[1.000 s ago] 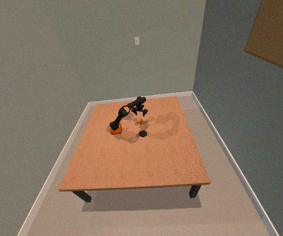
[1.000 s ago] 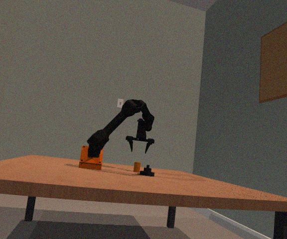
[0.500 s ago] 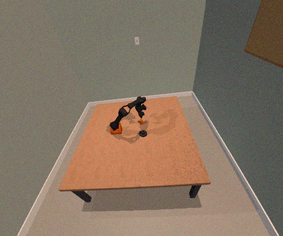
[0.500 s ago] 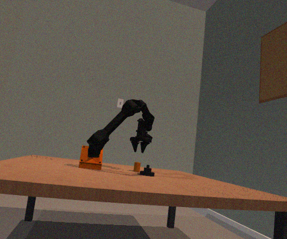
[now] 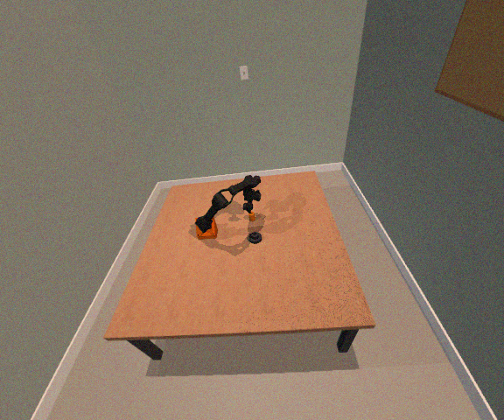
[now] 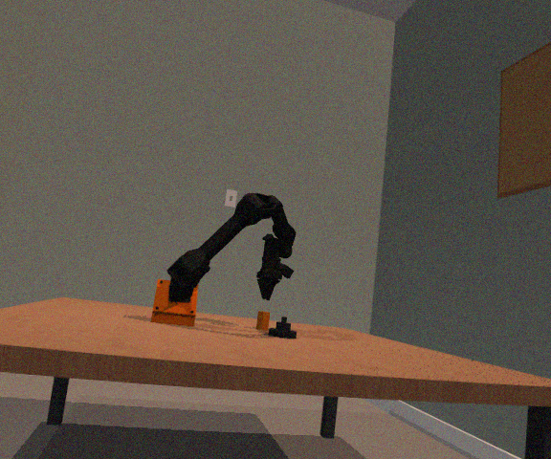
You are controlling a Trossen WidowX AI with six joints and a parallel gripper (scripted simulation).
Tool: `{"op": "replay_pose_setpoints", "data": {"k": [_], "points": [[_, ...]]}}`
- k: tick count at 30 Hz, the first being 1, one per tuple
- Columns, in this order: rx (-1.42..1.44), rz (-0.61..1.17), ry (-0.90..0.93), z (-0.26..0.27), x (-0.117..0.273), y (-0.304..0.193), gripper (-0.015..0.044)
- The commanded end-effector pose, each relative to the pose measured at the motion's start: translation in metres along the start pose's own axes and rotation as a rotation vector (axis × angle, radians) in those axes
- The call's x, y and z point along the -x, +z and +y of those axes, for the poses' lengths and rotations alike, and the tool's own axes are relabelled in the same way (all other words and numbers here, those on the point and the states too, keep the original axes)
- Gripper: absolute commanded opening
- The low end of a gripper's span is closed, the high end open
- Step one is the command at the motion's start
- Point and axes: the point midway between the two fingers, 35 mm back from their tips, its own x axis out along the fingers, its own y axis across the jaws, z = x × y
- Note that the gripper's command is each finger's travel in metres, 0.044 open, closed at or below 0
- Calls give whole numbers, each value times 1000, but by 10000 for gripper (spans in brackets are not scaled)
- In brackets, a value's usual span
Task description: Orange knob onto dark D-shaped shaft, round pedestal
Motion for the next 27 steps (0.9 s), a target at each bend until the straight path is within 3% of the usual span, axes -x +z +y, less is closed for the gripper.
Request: {"op": "replay_pose_setpoints", "data": {"k": [1, 27], "points": [[-32, -2, -6, -1, -11, 0, 440], [-32, -2, -6, -1, -58, 1, 440]]}}
